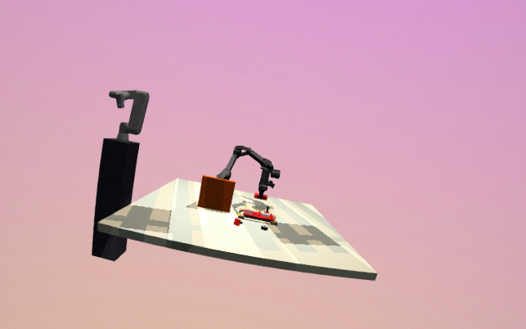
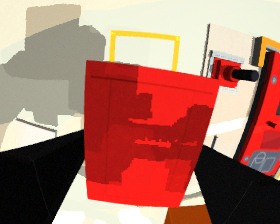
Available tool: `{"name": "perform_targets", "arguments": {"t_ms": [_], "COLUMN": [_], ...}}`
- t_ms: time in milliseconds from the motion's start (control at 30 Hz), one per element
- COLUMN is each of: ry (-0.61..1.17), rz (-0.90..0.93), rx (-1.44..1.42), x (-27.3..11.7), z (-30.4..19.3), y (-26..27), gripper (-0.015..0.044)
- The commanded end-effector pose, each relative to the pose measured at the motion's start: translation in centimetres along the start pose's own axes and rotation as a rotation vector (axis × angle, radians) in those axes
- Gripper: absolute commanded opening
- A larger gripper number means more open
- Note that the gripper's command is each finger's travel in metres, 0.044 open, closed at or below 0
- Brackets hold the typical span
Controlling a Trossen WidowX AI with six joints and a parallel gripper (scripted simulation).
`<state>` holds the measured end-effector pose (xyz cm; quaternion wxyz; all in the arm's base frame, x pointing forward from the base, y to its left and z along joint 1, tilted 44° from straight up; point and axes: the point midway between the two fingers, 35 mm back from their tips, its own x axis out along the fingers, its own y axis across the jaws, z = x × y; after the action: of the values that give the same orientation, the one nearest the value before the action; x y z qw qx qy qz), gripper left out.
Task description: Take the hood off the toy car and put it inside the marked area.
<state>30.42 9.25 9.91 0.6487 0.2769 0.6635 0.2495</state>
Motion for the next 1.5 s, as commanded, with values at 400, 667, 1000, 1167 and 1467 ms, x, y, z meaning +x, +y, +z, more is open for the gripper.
{"name": "perform_targets", "arguments": {"t_ms": [400, 667, 1000, 1167, 1467], "ry": [0.002, 0.002, 0.002, 0.002, 0.002], "rz": [0.005, 0.005, 0.005, 0.006, 0.006], "rx": [0.005, 0.005, 0.005, 0.005, 0.005], "x": [1.3, 2.0, 2.8, 3.2, 4.0], "z": [0.0, 0.0, 0.0, 0.0, 0.0], "y": [0.0, 0.0, 0.0, 0.0, 0.0], "gripper": [0.0, 0.0, 0.0, 0.0, 0.0]}}
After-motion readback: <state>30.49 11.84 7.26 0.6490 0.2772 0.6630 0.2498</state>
